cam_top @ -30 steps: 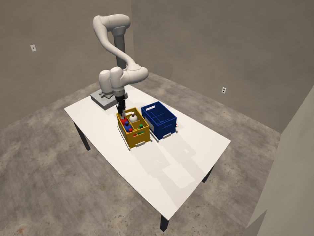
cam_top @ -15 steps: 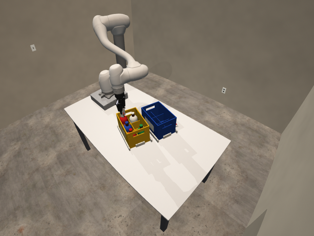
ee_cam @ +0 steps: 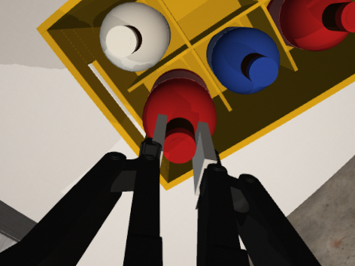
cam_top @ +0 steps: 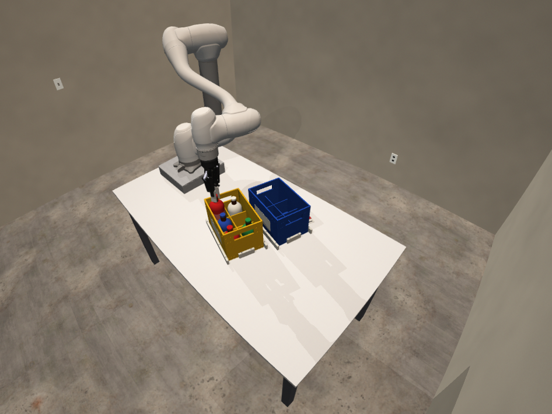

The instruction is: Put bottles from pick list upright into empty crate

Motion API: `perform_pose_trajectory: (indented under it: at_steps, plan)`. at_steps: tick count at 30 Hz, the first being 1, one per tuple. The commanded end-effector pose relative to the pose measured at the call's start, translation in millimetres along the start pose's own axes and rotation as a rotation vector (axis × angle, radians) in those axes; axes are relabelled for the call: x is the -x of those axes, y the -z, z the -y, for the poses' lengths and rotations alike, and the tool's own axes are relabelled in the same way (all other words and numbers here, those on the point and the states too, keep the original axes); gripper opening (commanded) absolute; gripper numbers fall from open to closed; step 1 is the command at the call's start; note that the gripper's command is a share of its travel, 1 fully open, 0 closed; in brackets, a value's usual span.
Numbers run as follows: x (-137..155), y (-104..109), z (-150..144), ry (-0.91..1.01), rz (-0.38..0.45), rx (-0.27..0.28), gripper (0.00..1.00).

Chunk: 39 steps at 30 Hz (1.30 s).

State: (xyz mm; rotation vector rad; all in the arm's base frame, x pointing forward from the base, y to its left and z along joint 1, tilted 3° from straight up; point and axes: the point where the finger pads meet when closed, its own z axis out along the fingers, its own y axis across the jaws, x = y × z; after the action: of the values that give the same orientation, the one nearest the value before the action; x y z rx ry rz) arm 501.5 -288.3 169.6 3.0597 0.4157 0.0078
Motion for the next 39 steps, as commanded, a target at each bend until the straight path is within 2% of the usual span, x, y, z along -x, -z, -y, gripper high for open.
perform_pose_trajectory:
  at_steps: [1, 39]
  plan:
    - [0, 4, 0, 0.000, 0.000, 0.000, 0.00]
    - [0, 59, 0, 0.000, 0.000, 0.000, 0.00]
